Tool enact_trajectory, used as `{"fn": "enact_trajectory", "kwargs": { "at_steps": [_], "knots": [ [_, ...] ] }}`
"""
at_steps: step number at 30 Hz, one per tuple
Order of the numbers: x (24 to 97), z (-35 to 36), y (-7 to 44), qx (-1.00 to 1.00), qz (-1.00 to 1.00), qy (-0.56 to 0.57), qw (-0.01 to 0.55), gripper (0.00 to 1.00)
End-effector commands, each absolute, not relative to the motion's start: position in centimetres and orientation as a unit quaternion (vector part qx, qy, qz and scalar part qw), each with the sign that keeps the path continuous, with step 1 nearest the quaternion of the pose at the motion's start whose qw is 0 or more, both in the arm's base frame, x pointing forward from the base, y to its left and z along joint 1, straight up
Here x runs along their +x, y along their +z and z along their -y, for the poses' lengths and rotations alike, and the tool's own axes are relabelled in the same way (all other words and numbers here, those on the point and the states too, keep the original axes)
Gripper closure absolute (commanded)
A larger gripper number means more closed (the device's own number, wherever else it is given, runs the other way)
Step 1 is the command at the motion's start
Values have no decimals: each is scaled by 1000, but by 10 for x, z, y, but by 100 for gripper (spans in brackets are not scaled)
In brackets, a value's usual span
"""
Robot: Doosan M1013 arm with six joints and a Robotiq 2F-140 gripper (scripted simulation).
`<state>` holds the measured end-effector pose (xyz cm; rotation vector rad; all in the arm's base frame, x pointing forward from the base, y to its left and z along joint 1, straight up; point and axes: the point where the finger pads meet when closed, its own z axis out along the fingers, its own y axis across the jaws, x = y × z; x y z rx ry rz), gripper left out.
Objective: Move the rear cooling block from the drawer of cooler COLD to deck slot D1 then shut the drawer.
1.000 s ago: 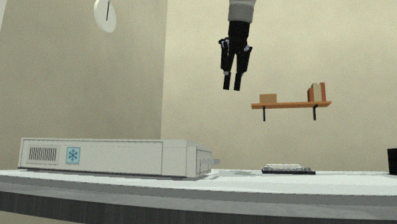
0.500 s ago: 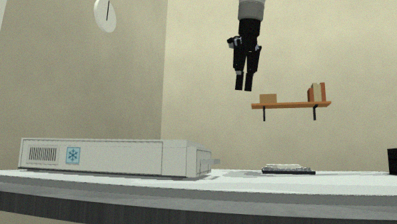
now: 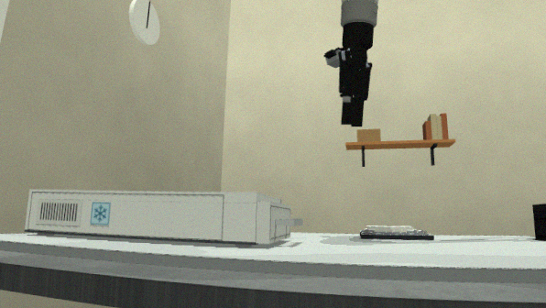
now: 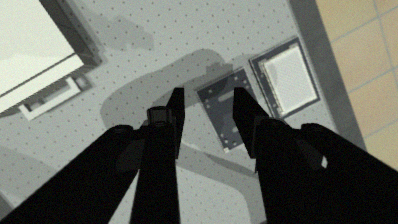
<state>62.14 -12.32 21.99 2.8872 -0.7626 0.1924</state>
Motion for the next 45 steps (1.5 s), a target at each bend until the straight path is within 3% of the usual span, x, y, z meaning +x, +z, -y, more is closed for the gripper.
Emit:
{"fn": "enact_trajectory", "kwargs": {
  "at_steps": [1,45],
  "knots": [
    [616,119,219,962,253,65,74,65],
    [492,30,187,1000,23,-3,-3,65]
  ]
}}
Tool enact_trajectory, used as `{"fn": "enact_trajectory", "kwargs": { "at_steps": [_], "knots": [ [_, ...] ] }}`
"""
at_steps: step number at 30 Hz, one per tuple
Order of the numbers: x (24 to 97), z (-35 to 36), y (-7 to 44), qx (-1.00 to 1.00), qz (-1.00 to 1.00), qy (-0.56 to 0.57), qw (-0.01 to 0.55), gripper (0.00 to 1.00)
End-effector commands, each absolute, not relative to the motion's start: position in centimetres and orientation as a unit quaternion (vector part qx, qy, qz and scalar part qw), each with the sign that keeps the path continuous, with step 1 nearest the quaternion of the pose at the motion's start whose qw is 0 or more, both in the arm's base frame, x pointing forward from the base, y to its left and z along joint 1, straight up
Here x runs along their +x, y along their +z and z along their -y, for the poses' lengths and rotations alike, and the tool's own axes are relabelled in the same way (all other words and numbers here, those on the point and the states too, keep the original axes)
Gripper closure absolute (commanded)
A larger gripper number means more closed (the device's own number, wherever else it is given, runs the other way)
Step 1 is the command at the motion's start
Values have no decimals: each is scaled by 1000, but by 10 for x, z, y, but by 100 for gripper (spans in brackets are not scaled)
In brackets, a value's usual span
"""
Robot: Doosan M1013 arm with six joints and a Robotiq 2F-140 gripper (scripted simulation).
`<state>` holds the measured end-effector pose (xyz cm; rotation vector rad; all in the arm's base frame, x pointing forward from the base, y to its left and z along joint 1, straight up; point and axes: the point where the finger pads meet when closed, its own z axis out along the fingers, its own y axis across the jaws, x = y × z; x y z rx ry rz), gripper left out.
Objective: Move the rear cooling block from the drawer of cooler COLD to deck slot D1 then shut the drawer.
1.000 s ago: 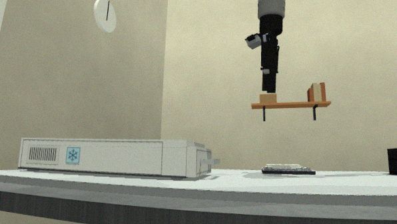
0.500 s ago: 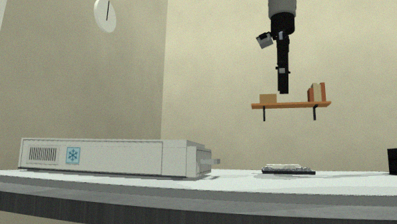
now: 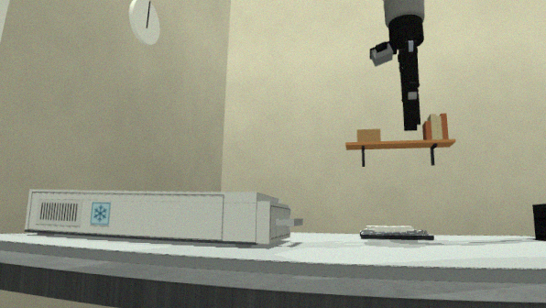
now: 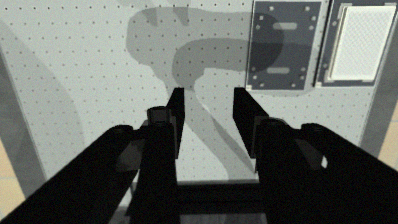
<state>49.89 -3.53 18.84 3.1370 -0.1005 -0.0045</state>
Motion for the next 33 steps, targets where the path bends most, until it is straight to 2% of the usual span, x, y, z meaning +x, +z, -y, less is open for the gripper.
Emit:
{"fn": "enact_trajectory", "kwargs": {
  "at_steps": [1,22,33],
  "knots": [
    [489,28,186,1000,23,-3,-3,65],
    [481,23,185,1000,23,-3,-3,65],
    [481,23,185,995,-97,-3,-3,66]
  ]
}}
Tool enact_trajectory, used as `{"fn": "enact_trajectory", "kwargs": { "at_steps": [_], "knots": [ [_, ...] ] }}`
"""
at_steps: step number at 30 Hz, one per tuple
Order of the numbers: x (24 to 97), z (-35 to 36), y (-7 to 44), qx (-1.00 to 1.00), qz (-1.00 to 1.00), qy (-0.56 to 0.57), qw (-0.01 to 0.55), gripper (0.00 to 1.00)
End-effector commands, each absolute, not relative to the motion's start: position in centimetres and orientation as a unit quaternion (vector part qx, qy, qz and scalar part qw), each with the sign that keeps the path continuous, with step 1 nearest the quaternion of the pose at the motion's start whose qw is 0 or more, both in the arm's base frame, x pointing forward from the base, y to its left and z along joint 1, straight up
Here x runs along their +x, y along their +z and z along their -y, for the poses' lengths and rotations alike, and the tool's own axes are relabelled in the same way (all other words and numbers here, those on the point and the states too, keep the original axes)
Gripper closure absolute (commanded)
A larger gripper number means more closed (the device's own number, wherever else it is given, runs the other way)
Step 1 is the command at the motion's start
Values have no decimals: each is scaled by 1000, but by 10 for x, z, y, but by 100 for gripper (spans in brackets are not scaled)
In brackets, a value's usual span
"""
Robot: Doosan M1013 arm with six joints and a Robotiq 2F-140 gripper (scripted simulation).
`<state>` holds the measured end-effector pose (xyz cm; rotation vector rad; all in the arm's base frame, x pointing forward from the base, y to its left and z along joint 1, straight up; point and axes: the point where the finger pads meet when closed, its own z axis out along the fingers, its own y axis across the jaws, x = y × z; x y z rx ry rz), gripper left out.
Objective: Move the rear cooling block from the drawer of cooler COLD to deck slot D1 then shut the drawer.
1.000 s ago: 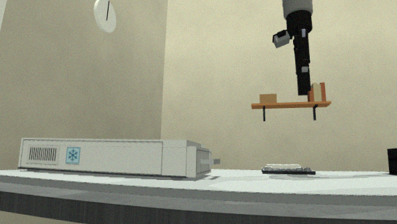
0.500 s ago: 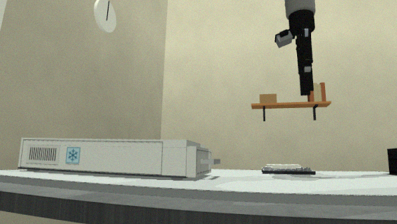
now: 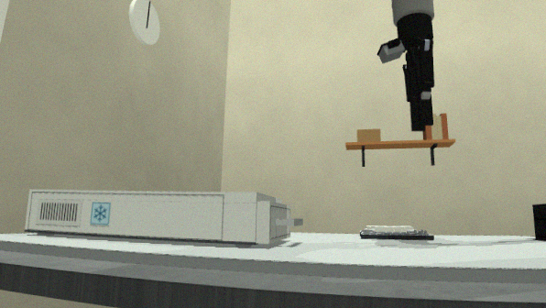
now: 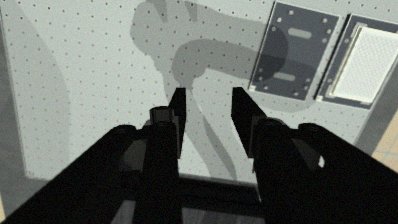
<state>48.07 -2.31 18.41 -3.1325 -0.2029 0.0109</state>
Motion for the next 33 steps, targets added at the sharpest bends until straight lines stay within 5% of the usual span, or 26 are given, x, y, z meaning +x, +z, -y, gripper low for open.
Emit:
{"fn": "enact_trajectory", "kwargs": {
  "at_steps": [1,33],
  "knots": [
    [481,23,185,-994,110,3,3,66],
    [481,23,185,-885,465,1,4,66]
  ]
}}
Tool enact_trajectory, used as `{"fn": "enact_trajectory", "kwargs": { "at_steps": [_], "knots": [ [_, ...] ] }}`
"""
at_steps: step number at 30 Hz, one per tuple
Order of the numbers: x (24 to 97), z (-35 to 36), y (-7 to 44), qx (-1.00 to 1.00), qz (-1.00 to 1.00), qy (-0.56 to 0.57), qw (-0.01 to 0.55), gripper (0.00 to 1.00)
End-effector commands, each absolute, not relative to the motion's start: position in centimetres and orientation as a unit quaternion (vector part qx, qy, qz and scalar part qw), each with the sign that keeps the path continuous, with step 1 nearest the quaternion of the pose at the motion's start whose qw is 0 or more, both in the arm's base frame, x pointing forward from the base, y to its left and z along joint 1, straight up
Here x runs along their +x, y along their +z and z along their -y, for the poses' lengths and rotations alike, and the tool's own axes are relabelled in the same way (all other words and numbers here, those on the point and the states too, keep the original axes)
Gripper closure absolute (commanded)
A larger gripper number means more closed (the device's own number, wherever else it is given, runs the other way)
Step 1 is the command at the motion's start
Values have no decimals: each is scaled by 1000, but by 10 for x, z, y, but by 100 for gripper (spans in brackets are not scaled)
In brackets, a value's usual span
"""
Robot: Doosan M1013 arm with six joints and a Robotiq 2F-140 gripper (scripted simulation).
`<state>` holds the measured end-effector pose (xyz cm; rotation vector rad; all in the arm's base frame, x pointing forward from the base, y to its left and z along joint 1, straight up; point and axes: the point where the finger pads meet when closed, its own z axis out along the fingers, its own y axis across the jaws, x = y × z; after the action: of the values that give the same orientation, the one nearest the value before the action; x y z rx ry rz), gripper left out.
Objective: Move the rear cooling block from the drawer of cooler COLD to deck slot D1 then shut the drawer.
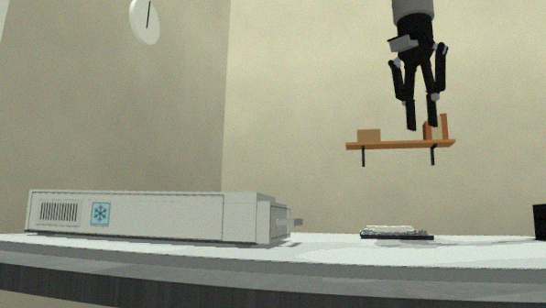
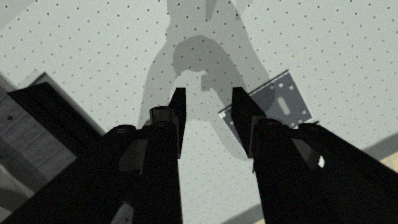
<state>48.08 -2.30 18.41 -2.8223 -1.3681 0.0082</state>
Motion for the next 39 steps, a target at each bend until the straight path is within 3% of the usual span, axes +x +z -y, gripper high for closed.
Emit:
{"fn": "enact_trajectory", "kwargs": {
  "at_steps": [1,24,39],
  "knots": [
    [481,23,185,-879,477,1,4,66],
    [481,23,185,-713,701,0,4,66],
    [481,23,185,-711,703,0,4,66]
  ]
}}
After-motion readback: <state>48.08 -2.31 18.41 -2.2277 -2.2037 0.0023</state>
